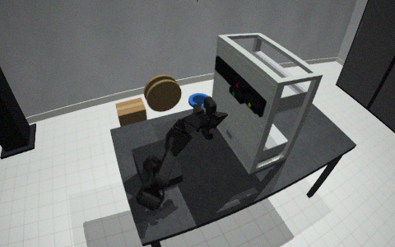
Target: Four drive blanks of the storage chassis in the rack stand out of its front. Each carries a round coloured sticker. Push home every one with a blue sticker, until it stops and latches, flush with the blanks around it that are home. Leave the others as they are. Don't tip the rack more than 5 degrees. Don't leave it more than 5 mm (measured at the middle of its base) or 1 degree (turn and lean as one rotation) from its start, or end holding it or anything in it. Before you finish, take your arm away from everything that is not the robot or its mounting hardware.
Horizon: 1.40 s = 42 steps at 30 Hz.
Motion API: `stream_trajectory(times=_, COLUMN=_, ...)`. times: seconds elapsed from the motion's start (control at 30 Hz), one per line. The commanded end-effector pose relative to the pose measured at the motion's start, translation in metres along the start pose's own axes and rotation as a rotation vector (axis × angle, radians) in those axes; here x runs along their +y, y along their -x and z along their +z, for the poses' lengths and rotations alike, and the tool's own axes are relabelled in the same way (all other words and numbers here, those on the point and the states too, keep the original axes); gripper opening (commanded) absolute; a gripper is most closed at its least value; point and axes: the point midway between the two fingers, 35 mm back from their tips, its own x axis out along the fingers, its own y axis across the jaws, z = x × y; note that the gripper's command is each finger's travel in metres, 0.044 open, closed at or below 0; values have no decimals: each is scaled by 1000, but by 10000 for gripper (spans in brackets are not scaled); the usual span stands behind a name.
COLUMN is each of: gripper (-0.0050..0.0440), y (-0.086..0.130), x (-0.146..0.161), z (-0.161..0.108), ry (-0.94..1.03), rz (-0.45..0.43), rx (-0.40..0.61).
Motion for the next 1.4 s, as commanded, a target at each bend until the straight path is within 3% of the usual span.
stream_trajectory(times=0.0, gripper=0, y=27, x=2, z=1, ry=7, rz=5, rx=1)
stream_trajectory(times=0.67, gripper=0, y=86, x=6, z=4, ry=7, rz=4, rx=1)
stream_trajectory(times=1.37, gripper=0, y=96, x=6, z=4, ry=7, rz=5, rx=1)
